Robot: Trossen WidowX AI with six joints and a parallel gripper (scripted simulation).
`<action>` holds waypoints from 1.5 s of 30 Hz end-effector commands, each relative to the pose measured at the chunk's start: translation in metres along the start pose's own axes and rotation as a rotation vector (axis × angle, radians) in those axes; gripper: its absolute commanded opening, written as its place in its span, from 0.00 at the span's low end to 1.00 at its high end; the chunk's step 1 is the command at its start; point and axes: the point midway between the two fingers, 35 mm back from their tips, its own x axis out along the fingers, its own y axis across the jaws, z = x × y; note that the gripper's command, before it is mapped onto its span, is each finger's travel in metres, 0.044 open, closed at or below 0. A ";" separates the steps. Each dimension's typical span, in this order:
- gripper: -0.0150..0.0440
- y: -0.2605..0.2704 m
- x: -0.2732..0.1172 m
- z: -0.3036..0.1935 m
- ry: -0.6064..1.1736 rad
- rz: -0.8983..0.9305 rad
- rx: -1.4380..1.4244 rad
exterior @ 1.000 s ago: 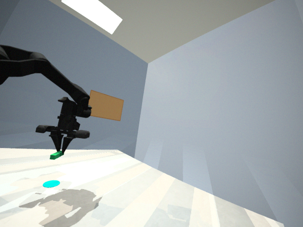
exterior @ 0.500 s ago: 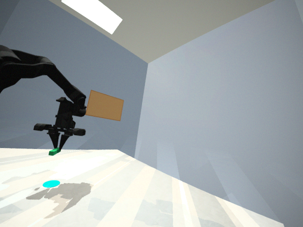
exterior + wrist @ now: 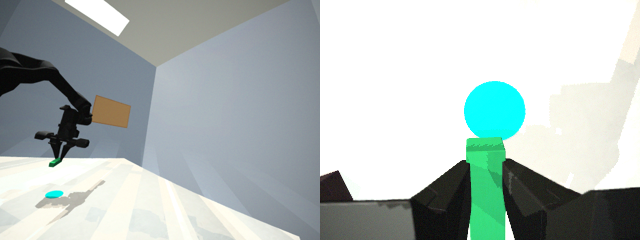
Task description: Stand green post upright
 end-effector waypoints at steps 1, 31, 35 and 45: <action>0.29 0.001 0.002 -0.002 -0.026 0.030 0.001; 0.29 0.008 0.016 -0.007 -0.199 0.178 0.002; 0.29 0.008 0.017 -0.007 -0.224 0.195 0.002; 0.29 0.010 0.020 -0.007 -0.290 0.231 0.001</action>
